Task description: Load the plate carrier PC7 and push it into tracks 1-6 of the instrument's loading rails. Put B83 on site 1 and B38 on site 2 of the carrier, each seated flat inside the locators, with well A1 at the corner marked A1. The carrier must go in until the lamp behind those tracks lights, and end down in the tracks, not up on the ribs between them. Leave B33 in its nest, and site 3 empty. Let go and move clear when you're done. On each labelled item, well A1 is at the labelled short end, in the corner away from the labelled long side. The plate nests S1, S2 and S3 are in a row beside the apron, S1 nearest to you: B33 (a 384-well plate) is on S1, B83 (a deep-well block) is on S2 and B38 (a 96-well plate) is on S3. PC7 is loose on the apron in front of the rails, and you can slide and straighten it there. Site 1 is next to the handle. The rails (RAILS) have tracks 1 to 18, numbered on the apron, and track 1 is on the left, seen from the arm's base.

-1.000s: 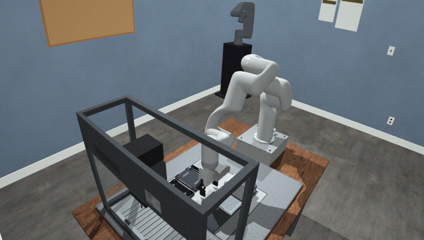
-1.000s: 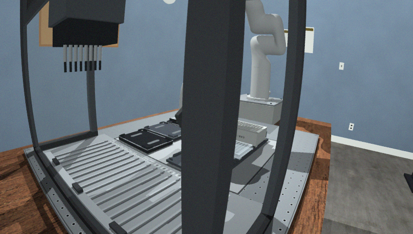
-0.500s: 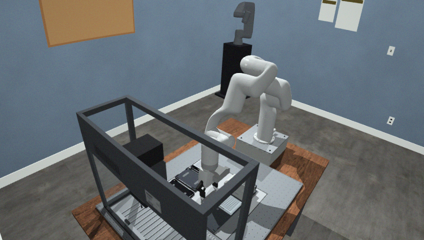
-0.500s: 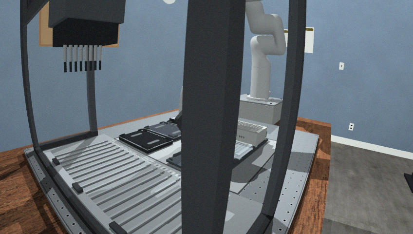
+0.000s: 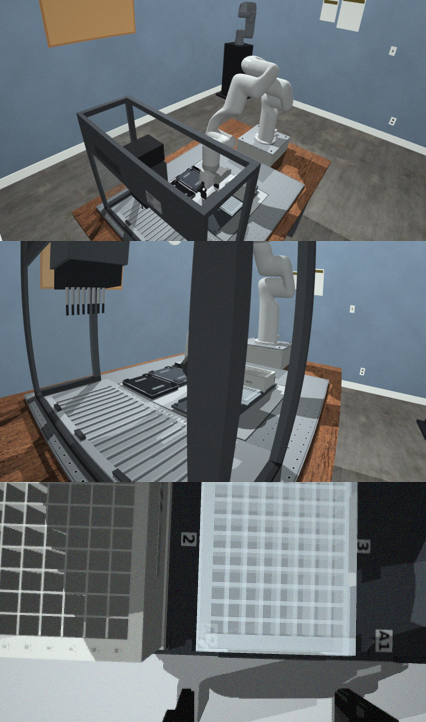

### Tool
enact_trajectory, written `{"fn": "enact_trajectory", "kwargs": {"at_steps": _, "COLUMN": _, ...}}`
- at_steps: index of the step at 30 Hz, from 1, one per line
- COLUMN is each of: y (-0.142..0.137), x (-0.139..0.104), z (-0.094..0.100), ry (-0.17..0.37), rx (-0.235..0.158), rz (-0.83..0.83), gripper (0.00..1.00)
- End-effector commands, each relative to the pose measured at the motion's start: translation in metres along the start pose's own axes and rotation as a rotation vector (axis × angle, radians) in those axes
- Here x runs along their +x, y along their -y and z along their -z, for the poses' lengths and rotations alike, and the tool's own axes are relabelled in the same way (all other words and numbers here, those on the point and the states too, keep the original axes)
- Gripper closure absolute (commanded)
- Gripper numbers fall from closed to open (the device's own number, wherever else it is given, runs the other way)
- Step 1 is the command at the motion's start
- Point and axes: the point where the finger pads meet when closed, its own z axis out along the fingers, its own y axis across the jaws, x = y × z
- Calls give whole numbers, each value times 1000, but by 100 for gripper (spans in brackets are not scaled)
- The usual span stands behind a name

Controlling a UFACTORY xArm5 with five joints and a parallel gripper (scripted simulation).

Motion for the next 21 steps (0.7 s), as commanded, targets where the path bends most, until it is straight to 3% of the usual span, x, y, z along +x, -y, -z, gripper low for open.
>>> {"fn": "enact_trajectory", "kwargs": {"at_steps": 1, "y": -2, "x": 2, "z": 1, "ry": 27, "rx": -3, "rz": 0, "gripper": 0}}
{"fn": "enact_trajectory", "kwargs": {"at_steps": 21, "y": -2, "x": 10, "z": 1, "ry": 27, "rx": -3, "rz": 0, "gripper": 0}}
